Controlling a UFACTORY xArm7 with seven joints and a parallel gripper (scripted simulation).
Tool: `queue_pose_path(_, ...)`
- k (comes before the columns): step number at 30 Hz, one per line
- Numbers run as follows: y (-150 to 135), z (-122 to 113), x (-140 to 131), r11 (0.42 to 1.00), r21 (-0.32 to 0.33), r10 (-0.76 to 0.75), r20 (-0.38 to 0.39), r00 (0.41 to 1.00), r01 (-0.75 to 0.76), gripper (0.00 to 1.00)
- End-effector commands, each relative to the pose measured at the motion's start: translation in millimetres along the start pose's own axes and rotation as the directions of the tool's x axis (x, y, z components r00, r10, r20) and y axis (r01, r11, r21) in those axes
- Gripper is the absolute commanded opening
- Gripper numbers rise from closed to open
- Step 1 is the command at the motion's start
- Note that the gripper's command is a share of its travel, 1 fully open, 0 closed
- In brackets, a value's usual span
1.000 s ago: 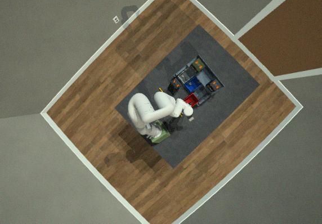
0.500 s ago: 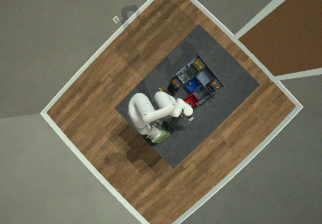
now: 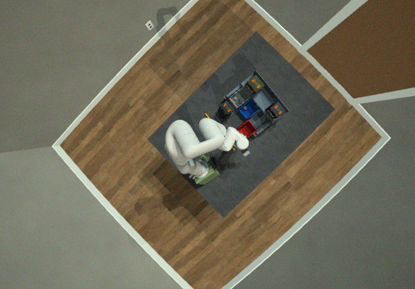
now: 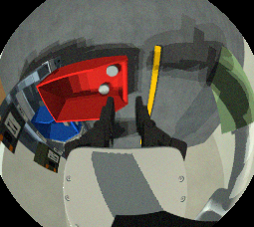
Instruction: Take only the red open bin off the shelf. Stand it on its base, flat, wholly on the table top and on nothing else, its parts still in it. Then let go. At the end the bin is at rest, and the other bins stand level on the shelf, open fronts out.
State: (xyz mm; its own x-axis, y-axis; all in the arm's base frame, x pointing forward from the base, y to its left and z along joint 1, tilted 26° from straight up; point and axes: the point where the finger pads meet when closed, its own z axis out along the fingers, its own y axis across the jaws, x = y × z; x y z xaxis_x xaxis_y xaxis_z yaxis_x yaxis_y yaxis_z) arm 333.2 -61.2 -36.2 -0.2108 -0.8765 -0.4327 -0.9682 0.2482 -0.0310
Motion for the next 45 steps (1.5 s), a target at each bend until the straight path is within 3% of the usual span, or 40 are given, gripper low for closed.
queue_pose_path(1,-1,-1,1,1.000,0.003,0.000,-0.001,1.000,0.000,0.33)
queue_pose_path(4,-1,-1,1,1.000,0.003,0.000,-0.001,1.000,0.000,0.33)
queue_pose_path(9,-40,-11,1,1.000,0.003,0.000,-0.001,1.000,0.000,0.33)
queue_pose_path(21,-40,-11,1,1.000,0.003,0.000,-0.001,1.000,0.000,0.33)
queue_pose_path(26,-78,-21,1,1.000,0.004,0.000,-0.001,1.000,0.000,0.33)
queue_pose_path(38,-78,-21,1,1.000,0.004,0.000,-0.001,1.000,0.000,0.33)
queue_pose_path(43,-116,-31,1,1.000,0.004,0.000,-0.001,1.000,0.000,0.33)
queue_pose_path(45,-116,-31,1,1.000,0.004,0.000,-0.001,1.000,0.000,0.33)
